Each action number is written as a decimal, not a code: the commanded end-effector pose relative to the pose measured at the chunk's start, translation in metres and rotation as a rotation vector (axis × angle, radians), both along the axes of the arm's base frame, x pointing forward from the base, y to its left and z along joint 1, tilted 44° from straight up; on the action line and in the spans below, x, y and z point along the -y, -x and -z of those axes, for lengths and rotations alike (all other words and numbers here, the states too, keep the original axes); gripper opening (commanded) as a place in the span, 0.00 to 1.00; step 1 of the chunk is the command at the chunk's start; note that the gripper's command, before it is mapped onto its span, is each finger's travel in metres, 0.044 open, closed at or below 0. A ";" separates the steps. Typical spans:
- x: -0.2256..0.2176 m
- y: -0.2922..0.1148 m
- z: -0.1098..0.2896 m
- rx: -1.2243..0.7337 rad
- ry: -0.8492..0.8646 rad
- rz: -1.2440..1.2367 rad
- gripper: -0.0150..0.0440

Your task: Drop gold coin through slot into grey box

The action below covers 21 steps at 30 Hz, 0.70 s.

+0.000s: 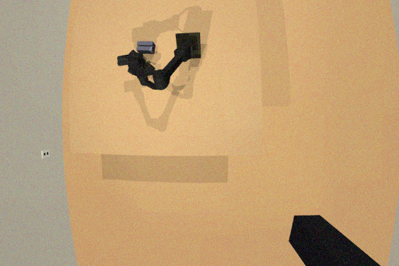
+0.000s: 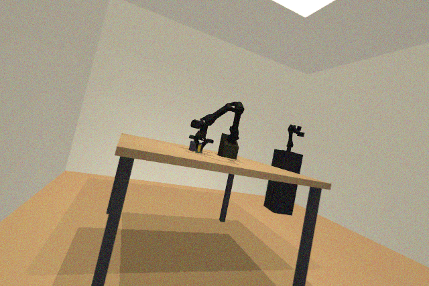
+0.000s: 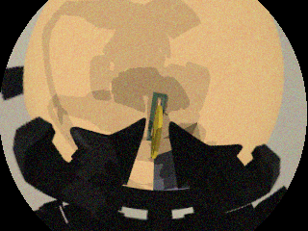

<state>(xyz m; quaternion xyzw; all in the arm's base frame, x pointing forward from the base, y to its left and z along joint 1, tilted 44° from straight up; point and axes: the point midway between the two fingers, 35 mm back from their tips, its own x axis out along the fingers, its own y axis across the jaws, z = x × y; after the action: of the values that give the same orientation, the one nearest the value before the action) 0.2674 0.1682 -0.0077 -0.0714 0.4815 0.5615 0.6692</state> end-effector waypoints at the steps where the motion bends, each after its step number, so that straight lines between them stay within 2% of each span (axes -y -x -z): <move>1: -0.004 0.005 0.007 -0.020 -0.001 0.001 0.53; 4: -0.004 0.005 0.008 -0.020 -0.001 0.001 0.53; 10: -0.004 0.005 0.008 -0.020 -0.001 0.001 0.26; 21: -0.004 0.005 0.007 -0.020 -0.001 0.001 0.25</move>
<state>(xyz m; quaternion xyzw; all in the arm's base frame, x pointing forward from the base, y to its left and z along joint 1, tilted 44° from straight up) 0.2630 0.1718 -0.0140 -0.0681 0.4856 0.5625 0.6657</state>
